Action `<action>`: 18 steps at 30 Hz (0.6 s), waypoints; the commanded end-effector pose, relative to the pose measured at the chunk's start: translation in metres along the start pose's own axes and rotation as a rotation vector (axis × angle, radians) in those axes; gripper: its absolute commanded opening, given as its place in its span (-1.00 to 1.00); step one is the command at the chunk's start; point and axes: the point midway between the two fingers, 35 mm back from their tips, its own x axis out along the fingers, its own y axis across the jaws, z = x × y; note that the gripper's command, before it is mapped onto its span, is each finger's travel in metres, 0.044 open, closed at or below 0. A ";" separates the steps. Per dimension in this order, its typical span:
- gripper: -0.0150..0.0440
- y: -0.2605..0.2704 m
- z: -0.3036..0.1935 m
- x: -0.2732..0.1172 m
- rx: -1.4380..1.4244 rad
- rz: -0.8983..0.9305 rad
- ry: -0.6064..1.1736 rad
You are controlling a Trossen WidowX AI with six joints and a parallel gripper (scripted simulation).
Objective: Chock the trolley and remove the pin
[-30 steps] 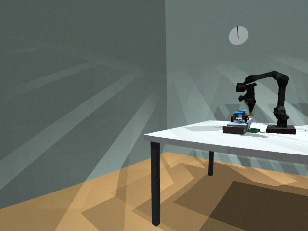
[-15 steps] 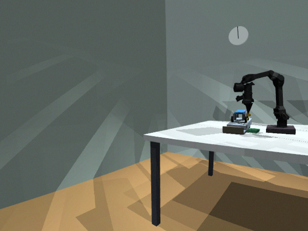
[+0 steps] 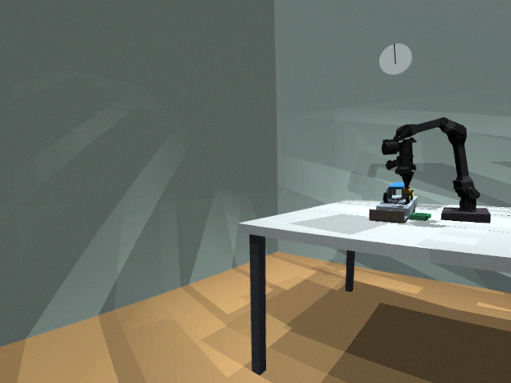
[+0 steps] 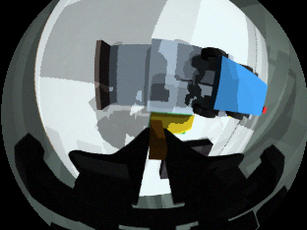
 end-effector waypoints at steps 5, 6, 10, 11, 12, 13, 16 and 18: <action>-0.49 0.001 0.008 0.002 -0.004 0.001 -0.011; -0.49 0.001 0.007 0.005 -0.004 0.001 -0.011; -0.49 0.002 0.008 0.017 -0.004 0.001 -0.011; -0.49 0.002 0.008 0.019 -0.004 0.001 -0.011; -0.49 0.002 0.008 0.021 -0.004 0.001 -0.011; -0.49 0.002 0.008 0.024 -0.004 0.001 -0.011; -0.49 0.002 0.008 0.031 -0.004 0.001 -0.011; -0.49 0.002 0.008 0.036 -0.004 0.001 -0.011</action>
